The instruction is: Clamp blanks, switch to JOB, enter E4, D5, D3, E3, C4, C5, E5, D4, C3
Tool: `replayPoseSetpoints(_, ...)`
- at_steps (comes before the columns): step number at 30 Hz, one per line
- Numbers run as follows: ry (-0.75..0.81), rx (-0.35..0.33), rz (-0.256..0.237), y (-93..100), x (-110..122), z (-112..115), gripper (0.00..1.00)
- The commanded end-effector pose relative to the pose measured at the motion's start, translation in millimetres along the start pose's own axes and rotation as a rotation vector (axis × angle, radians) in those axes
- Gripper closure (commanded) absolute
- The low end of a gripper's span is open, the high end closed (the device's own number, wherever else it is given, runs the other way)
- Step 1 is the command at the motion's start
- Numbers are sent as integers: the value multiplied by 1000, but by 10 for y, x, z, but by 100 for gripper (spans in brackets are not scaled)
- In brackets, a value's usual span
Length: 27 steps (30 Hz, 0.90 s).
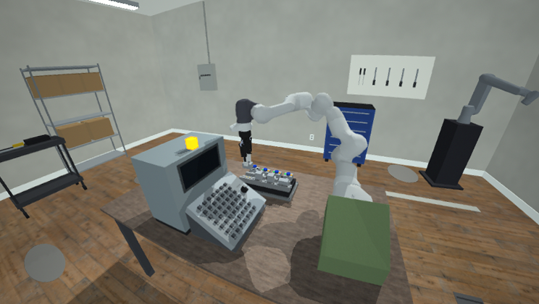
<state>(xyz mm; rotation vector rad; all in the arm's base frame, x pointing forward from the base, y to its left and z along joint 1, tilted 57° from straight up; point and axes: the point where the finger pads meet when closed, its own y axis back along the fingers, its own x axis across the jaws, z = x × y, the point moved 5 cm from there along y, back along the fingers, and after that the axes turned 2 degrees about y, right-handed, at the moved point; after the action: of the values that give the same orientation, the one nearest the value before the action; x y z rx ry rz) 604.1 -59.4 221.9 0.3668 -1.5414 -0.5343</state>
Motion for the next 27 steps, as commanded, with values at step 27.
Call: replayPoseSetpoints(27,-10,12,-3,-389,17,-28,100)
